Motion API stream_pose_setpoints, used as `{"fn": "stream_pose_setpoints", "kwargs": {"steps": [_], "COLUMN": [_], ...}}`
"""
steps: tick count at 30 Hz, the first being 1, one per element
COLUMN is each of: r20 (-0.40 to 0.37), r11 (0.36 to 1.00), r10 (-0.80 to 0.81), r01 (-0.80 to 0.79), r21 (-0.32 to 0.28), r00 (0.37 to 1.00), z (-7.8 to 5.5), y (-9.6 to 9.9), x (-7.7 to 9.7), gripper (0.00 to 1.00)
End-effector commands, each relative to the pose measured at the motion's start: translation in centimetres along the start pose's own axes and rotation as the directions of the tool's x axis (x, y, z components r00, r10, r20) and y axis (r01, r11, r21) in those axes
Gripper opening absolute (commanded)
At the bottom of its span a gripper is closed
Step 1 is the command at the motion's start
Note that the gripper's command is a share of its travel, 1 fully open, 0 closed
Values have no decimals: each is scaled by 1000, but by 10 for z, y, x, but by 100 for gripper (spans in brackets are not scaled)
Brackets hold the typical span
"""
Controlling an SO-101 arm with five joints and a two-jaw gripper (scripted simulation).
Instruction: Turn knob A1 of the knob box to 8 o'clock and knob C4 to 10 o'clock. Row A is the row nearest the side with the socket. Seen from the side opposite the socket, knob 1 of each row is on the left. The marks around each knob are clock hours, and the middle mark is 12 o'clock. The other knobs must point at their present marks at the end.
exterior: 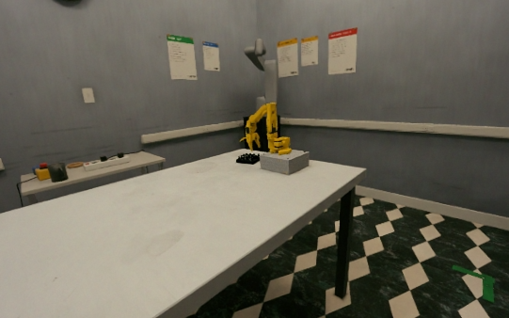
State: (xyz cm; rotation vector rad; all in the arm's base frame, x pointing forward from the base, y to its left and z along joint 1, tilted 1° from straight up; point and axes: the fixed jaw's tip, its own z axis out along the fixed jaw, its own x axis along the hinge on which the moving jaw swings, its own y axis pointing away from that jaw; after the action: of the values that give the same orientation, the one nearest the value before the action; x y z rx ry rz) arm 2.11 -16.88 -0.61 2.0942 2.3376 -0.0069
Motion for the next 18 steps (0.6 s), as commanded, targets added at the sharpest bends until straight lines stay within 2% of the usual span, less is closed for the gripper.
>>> {"fn": "stream_pose_setpoints", "kwargs": {"steps": [1, 7, 15, 18], "r20": [-12, -12, -12, -12], "r11": [1000, 999, 957, 945], "r10": [0, 51, 292, 327], "r01": [0, -51, -292, -327], "r21": [-1, -1, 2, 2], "r00": [1000, 999, 956, 945], "z": [1, 1, 1, 1], "y": [0, -1, -9, -11], "x": [0, 0, -2, -2], "gripper": [40, 37, 25, 23]}}
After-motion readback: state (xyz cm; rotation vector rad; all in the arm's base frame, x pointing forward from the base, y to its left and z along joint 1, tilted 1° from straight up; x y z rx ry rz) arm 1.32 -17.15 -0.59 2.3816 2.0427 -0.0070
